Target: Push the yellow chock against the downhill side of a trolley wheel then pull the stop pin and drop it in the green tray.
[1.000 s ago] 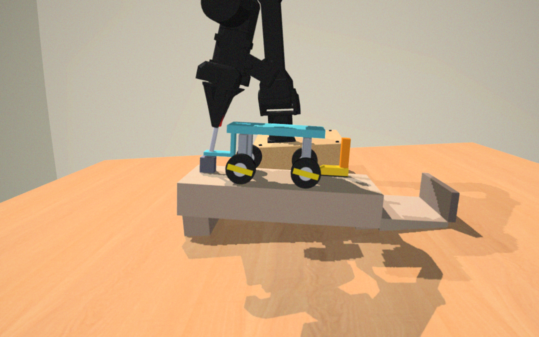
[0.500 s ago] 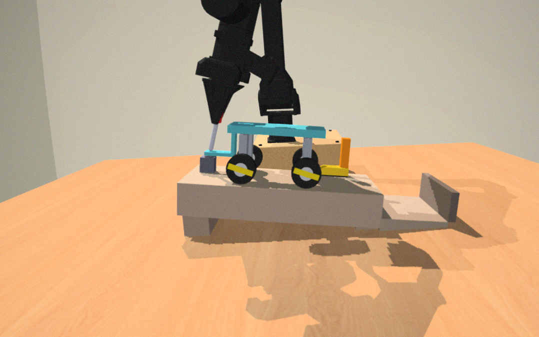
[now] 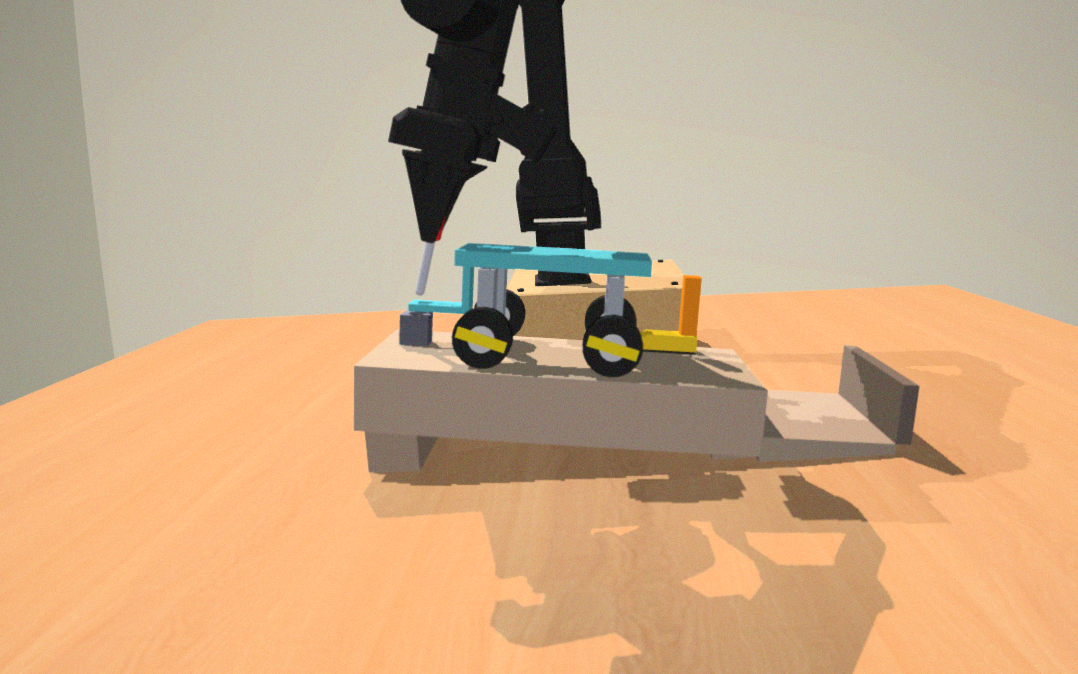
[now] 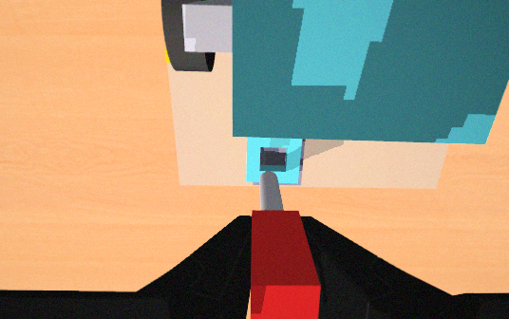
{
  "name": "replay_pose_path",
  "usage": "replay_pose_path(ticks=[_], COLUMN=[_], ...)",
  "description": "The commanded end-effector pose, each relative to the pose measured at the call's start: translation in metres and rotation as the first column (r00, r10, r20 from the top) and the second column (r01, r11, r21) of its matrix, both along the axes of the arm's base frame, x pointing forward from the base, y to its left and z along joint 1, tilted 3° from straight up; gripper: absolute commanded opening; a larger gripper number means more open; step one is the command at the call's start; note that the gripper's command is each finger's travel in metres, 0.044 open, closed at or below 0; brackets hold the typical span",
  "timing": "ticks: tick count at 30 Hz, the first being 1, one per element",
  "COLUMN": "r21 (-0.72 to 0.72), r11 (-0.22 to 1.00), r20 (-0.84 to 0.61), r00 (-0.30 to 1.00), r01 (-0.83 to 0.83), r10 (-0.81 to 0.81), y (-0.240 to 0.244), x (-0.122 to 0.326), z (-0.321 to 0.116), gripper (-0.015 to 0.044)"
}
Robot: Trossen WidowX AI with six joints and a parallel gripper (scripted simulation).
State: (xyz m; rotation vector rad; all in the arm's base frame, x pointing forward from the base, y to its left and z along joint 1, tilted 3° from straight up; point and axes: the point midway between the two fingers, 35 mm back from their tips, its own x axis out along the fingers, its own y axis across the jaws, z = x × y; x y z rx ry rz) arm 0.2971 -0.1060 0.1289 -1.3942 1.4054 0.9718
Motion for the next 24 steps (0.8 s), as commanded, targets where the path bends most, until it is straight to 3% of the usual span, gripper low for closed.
replay_pose_path(ticks=[1,24], r21=[-0.006,-0.008], r11=[1.000,1.000], r20=[0.009,0.009], r00=[1.000,1.000], r01=[0.001,0.001], r10=[-0.001,-0.001], y=[-0.001,-0.024], x=[0.003,0.001], z=[0.005,0.008], gripper=[0.0000,0.0000])
